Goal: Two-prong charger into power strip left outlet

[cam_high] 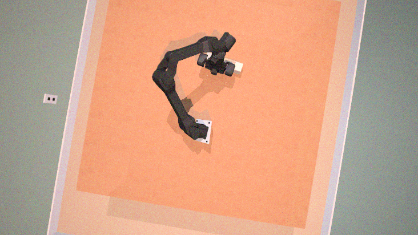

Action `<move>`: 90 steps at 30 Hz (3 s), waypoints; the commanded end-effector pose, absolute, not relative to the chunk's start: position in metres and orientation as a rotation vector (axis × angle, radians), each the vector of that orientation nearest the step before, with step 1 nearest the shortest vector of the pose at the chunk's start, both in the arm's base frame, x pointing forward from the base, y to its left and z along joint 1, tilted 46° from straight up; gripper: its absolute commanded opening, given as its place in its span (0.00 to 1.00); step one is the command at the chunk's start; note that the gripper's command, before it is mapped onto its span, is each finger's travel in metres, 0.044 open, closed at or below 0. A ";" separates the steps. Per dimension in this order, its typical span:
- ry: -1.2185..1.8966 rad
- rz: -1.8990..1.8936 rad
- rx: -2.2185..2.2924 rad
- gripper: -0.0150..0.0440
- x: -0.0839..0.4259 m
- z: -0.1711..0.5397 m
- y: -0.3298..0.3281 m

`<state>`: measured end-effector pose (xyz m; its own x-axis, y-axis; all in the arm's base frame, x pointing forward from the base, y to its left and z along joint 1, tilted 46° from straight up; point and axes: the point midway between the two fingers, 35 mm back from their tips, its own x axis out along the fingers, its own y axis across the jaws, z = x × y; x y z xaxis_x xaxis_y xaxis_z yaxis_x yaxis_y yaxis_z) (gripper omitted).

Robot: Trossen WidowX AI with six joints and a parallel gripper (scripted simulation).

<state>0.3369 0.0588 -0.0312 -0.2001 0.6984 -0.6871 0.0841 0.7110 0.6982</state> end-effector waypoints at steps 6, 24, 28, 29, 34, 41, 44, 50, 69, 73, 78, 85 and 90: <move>1.673 0.632 0.629 0.25 0.344 -0.030 0.059; 1.673 0.632 0.629 0.25 0.344 -0.032 0.060; 1.673 0.632 0.629 0.25 0.344 -0.032 0.060; 1.673 0.632 0.629 0.25 0.344 -0.032 0.060; 1.673 0.632 0.629 0.25 0.344 -0.032 0.060; 1.673 0.632 0.629 0.25 0.344 -0.031 0.059; 1.673 0.632 0.629 0.25 0.344 -0.031 0.059; 1.704 0.626 0.631 0.25 0.337 -0.032 0.059; 1.704 0.626 0.631 0.70 0.337 -0.032 0.059; 1.704 0.626 0.631 0.88 0.337 -0.032 0.059; 1.703 0.626 0.631 1.00 0.336 -0.032 0.059; 1.699 0.627 0.631 1.00 0.335 -0.032 0.059; 1.696 0.628 0.630 1.00 0.333 -0.032 0.059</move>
